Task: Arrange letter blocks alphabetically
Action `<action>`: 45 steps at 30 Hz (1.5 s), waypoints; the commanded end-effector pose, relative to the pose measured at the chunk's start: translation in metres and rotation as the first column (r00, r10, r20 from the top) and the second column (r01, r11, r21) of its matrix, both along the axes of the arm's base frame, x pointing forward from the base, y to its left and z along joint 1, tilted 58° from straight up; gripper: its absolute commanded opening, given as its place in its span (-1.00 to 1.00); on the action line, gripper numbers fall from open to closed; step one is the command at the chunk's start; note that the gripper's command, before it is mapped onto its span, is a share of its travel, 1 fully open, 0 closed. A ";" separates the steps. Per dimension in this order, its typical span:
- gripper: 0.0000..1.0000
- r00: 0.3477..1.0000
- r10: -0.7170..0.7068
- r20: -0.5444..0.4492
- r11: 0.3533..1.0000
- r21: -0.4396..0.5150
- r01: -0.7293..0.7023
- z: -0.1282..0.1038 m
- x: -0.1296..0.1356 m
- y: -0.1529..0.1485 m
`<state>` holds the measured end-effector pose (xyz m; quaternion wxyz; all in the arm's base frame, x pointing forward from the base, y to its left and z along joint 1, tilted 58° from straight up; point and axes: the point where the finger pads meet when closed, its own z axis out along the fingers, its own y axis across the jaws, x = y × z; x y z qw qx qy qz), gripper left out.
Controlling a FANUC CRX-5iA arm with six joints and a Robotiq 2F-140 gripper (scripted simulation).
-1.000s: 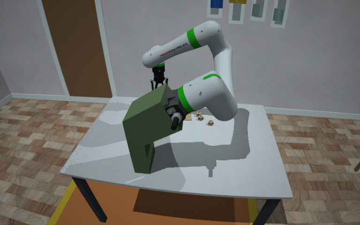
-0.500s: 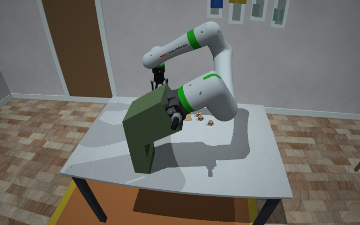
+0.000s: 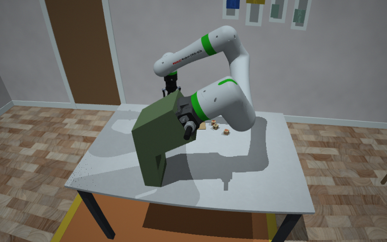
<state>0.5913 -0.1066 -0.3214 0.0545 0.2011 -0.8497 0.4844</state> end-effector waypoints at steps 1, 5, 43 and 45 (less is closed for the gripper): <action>-0.20 1.000 0.000 0.000 1.000 0.000 0.000 -0.002 0.001 -0.003; -0.20 1.000 0.000 0.000 1.000 0.000 0.000 -0.005 0.001 -0.008; -0.20 1.000 0.000 0.000 1.000 0.000 0.000 -0.015 0.003 -0.023; -0.20 1.000 0.000 0.000 1.000 0.000 0.000 -0.015 0.003 -0.024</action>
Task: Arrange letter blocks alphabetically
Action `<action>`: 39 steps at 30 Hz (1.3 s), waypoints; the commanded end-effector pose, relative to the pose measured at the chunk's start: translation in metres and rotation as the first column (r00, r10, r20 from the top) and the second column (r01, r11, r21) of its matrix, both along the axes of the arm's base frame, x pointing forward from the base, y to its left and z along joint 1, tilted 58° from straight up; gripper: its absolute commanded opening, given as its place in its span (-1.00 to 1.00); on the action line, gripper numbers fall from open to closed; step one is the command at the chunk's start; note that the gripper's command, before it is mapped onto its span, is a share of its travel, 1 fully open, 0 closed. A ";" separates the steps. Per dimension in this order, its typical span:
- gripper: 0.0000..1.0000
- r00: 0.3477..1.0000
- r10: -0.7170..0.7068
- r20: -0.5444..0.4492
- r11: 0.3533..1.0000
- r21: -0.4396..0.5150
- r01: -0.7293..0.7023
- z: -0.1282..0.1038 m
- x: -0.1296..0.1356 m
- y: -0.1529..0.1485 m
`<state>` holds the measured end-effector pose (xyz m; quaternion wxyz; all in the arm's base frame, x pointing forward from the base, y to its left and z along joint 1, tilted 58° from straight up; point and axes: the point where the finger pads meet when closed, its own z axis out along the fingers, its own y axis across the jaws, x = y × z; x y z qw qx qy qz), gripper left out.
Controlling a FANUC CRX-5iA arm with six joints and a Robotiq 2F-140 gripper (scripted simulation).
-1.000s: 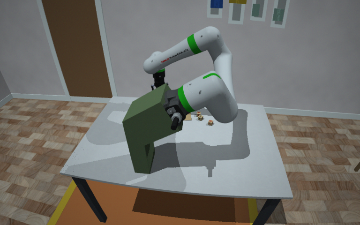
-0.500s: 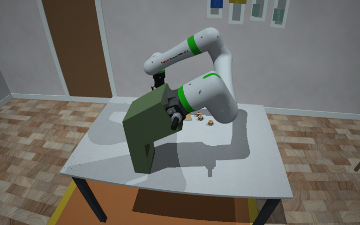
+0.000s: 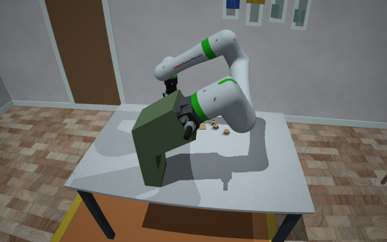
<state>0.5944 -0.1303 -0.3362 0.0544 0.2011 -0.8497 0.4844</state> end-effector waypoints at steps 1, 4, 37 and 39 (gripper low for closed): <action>-0.20 1.000 0.000 0.000 1.000 0.000 0.000 -0.001 0.000 -0.001; -0.20 1.000 0.000 0.000 1.000 0.000 0.000 -0.003 0.001 -0.005; -0.20 1.000 0.000 0.000 1.000 0.000 0.000 -0.019 0.004 -0.031; -0.20 1.000 0.000 0.000 1.000 0.000 0.000 -0.019 0.004 -0.031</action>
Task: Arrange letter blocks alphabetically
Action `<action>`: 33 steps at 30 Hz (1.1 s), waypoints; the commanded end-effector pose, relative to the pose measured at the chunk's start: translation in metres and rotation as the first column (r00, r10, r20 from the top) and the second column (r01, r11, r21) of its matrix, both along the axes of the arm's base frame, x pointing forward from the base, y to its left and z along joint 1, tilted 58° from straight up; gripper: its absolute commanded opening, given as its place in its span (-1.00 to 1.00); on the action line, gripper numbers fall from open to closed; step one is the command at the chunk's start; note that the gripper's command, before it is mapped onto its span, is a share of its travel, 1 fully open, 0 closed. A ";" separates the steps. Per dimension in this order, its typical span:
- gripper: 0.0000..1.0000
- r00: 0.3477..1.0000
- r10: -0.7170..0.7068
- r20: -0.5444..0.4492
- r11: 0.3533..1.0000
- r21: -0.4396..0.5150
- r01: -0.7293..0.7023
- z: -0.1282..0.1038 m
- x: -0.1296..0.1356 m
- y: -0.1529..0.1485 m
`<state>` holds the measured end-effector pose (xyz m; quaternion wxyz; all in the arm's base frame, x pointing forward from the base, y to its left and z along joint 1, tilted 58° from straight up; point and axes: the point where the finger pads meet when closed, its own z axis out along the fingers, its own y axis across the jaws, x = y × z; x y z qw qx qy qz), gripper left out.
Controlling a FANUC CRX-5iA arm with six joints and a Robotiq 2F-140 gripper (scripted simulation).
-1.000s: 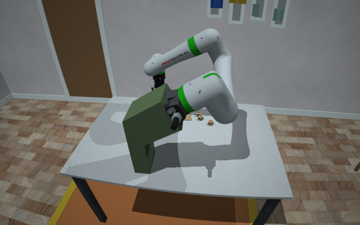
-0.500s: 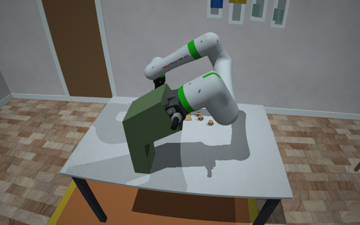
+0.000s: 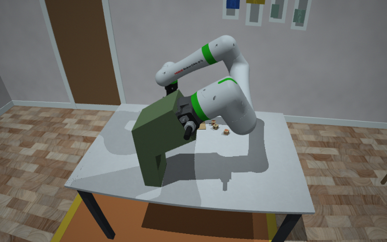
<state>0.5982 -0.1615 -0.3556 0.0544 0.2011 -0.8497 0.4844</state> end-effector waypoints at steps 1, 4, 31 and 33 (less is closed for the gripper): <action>-0.20 1.000 0.000 0.000 1.000 0.000 0.000 0.000 0.000 0.000; -0.44 1.000 0.000 0.000 1.000 0.000 0.000 0.000 0.000 0.000; -0.68 1.000 0.000 0.000 1.000 0.000 0.000 0.000 0.000 0.000; -0.68 1.000 0.000 0.000 1.000 0.000 0.000 0.000 0.000 0.000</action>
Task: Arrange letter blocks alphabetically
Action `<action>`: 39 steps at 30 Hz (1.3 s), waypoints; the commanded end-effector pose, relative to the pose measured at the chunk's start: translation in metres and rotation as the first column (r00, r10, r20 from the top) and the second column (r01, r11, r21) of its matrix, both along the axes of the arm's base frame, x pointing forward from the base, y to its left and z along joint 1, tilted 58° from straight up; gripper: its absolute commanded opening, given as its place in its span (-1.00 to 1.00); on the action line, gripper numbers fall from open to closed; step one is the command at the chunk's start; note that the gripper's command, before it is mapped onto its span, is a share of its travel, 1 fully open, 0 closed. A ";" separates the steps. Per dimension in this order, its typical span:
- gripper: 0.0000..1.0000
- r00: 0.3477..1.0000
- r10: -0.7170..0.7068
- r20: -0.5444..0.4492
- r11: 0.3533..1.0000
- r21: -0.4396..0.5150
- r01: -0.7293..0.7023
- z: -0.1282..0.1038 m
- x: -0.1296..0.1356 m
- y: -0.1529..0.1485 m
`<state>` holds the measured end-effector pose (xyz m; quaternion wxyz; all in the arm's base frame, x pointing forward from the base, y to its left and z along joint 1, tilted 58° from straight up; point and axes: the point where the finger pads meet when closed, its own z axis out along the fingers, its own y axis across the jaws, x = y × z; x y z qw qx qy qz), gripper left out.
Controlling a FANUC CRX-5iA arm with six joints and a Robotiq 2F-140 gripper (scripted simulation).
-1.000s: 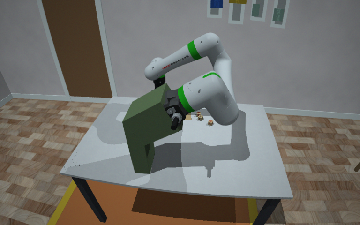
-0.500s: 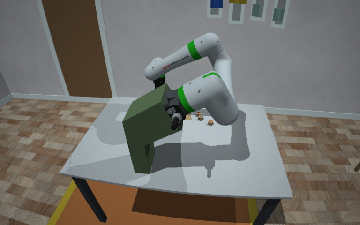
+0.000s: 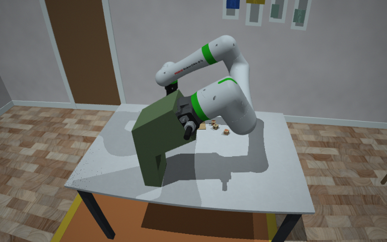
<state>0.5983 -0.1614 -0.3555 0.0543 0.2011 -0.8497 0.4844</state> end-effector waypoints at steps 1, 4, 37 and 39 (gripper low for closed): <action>-0.68 1.000 0.000 0.000 1.000 0.000 0.000 0.000 0.000 0.000; -0.68 1.000 0.000 0.000 1.000 0.000 0.000 0.000 0.000 0.000; -0.68 1.000 0.000 0.000 1.000 0.000 0.000 0.041 -0.008 0.066; -0.68 1.000 0.000 0.000 1.000 0.000 0.000 0.047 -0.009 0.076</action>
